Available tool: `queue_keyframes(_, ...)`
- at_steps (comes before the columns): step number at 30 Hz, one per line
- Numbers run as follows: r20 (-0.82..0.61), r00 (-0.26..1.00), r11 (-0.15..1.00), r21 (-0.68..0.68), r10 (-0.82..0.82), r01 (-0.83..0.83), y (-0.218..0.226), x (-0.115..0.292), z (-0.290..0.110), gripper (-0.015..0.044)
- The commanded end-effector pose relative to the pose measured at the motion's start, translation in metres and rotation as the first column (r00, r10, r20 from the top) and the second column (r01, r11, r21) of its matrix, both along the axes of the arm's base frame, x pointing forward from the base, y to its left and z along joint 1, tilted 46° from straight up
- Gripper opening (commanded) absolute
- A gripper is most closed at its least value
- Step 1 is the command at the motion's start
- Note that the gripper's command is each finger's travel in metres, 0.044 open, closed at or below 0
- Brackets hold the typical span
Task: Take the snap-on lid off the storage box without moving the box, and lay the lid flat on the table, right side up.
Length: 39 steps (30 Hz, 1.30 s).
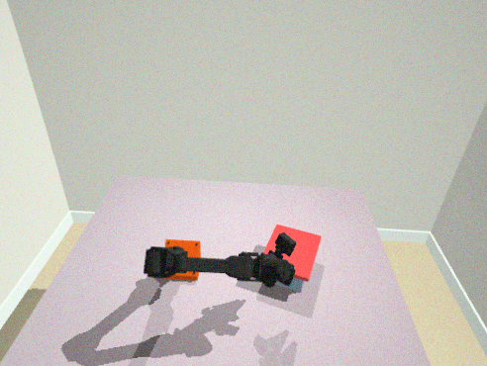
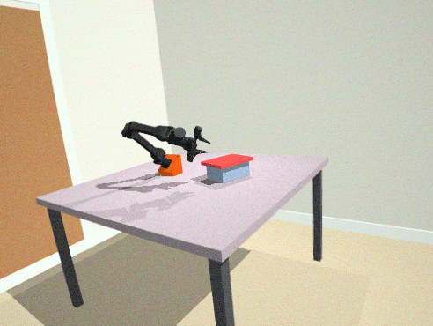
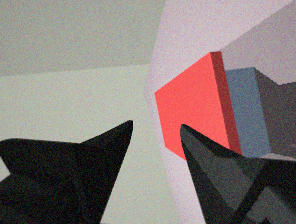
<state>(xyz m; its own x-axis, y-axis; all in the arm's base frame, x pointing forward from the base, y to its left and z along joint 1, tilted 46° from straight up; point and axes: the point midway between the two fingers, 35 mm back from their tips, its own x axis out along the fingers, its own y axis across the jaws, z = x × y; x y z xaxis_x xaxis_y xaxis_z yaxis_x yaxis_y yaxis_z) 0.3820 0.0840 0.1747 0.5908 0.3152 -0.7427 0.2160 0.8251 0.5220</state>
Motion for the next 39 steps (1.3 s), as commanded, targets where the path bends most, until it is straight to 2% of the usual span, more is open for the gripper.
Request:
queue_keyframes(1, -0.232, 0.921, 0.950, -0.096, -0.313, 0.298, 0.030, -0.016, -0.063, 0.0235)
queue_keyframes(4, -0.258, 0.851, 0.888, -0.180, -0.457, 0.423, 0.043, -0.027, -0.087, 0.0235)
queue_keyframes(9, -0.198, 0.753, 0.772, -0.283, -0.628, 0.569, 0.057, -0.046, -0.113, 0.0235)
queue_keyframes(12, -0.053, 0.661, 0.639, -0.324, -0.749, 0.698, 0.070, -0.064, -0.130, 0.0235)
queue_keyframes(16, 0.171, 0.562, 0.516, -0.252, -0.809, 0.819, 0.085, -0.084, -0.141, 0.0235)
queue_keyframes(19, 0.257, 0.526, 0.492, -0.187, -0.811, 0.850, 0.092, -0.091, -0.142, 0.0235)
queue_keyframes(22, 0.405, 0.462, 0.500, -0.013, -0.789, 0.866, 0.111, -0.106, -0.141, 0.0235)
queue_keyframes(26, 0.488, 0.426, 0.552, 0.145, -0.762, 0.821, 0.130, -0.119, -0.139, 0.0235)
queue_keyframes(39, 0.499, 0.422, 0.563, 0.171, -0.757, 0.809, 0.133, -0.121, -0.139, 0.0235)
